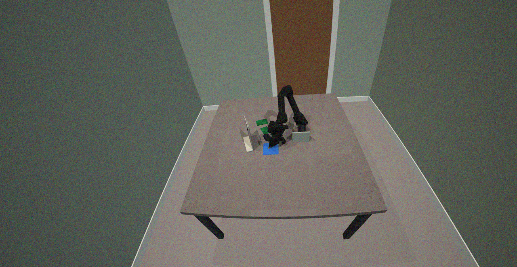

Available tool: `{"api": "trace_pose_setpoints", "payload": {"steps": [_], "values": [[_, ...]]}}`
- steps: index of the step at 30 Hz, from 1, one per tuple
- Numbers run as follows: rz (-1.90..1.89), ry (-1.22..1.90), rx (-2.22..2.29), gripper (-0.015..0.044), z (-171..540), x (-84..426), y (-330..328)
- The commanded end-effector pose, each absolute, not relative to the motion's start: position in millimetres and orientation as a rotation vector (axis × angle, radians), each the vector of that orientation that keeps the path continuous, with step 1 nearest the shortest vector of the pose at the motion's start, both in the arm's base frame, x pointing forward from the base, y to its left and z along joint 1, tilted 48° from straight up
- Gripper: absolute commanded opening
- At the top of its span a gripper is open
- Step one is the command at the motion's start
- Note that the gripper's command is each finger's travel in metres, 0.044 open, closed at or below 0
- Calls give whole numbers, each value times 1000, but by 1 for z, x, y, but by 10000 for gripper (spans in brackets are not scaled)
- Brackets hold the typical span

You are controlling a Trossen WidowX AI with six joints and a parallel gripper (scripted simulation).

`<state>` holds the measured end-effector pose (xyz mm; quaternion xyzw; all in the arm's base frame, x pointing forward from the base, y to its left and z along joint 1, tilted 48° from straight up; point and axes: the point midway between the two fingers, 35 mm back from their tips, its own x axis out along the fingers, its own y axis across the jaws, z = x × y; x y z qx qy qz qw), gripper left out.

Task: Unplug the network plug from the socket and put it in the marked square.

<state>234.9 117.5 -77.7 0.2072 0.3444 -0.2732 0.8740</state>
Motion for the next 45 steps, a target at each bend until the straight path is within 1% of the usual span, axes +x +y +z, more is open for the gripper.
{"api": "trace_pose_setpoints", "payload": {"steps": [1, 16, 22, 45], "values": [[-570, 724, 427, 0, -79, 234, 116], [-571, 720, 431, 0, -80, 237, 114], [-571, 720, 431, 156, -80, 237, 114], [-571, 725, 429, 156, -65, 222, 123]]}}
